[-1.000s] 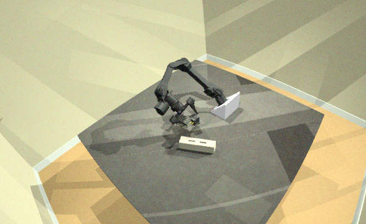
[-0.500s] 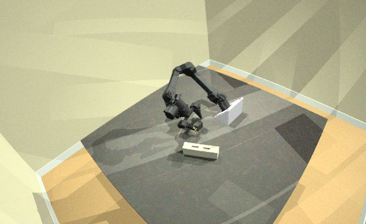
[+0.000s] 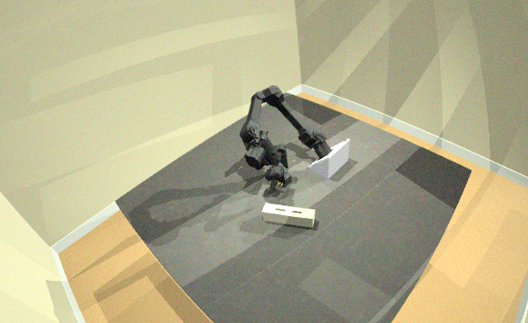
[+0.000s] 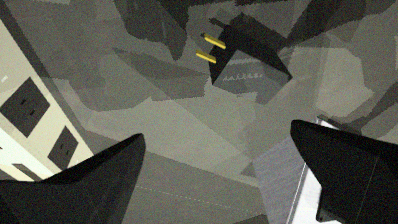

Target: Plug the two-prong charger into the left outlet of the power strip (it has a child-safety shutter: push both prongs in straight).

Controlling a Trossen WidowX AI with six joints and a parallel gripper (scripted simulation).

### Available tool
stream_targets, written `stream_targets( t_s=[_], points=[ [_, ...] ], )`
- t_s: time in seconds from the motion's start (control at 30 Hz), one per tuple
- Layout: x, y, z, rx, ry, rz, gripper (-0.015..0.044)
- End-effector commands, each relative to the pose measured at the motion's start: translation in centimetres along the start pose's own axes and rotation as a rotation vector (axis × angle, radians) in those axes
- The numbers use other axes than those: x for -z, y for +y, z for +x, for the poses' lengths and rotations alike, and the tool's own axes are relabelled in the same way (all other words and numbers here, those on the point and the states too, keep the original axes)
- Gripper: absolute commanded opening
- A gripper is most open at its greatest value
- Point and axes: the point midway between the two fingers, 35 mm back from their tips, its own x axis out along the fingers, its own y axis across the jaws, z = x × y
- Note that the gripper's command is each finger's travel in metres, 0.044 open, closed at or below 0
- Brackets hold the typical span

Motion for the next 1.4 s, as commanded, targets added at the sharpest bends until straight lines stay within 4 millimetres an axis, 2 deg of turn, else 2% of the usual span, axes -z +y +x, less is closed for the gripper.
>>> stream_targets(
  t_s=[0.0, 0.93, 1.37],
  points=[
    [0.1, -0.4, 0.1, 0.015, -0.049, -0.130, 0.0440],
    [0.5, -2.9, 0.4, 0.228, -0.327, -0.964, 0.0440],
    [0.2, -3.0, 1.2, 0.235, -0.333, -0.982, 0.0440]
  ],
)
